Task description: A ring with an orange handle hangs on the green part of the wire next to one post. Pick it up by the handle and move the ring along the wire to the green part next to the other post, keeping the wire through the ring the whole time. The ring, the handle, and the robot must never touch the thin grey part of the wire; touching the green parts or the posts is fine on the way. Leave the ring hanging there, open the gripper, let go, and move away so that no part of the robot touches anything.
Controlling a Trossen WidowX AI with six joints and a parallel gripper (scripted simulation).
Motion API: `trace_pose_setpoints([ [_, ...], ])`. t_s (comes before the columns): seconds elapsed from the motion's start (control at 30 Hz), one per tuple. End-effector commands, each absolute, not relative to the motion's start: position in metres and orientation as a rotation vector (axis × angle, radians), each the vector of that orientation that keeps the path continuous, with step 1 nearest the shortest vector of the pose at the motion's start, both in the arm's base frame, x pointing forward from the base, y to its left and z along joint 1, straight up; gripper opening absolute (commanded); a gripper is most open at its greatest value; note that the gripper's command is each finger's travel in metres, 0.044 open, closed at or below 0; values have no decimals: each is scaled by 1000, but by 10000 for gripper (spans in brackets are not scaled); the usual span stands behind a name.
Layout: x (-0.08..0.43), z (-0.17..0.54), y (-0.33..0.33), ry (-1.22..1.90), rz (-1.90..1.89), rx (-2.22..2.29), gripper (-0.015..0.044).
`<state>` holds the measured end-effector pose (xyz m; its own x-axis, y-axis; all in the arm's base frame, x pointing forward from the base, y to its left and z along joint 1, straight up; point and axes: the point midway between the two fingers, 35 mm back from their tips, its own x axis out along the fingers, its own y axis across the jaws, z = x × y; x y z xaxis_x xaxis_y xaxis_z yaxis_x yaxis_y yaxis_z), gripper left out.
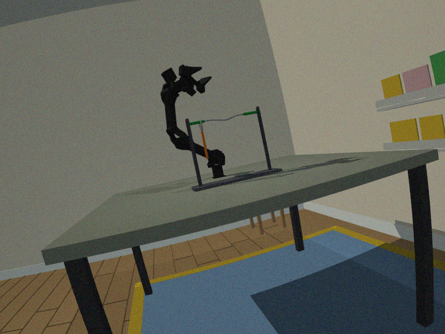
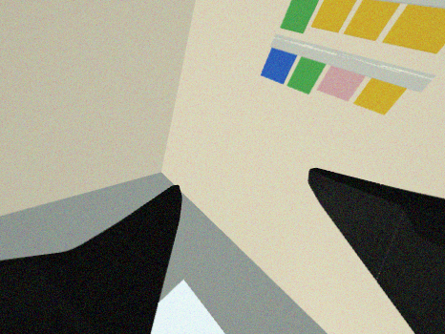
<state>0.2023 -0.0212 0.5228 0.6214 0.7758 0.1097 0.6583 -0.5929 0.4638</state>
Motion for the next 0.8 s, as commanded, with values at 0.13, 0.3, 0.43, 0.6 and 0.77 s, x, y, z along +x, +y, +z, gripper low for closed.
trace_pose_setpoints([
  [0.13, 189, 527, -19, 1089, 468, 2421, 269],
  [0.3, 162, 533, -8, 961, 550, 2304, 160],
  [0.43, 143, 535, 5, 862, 600, 2201, 160],
  [0.6, 125, 534, 26, 745, 643, 2066, 160],
  [0.77, 114, 529, 49, 639, 666, 1924, 160],
])
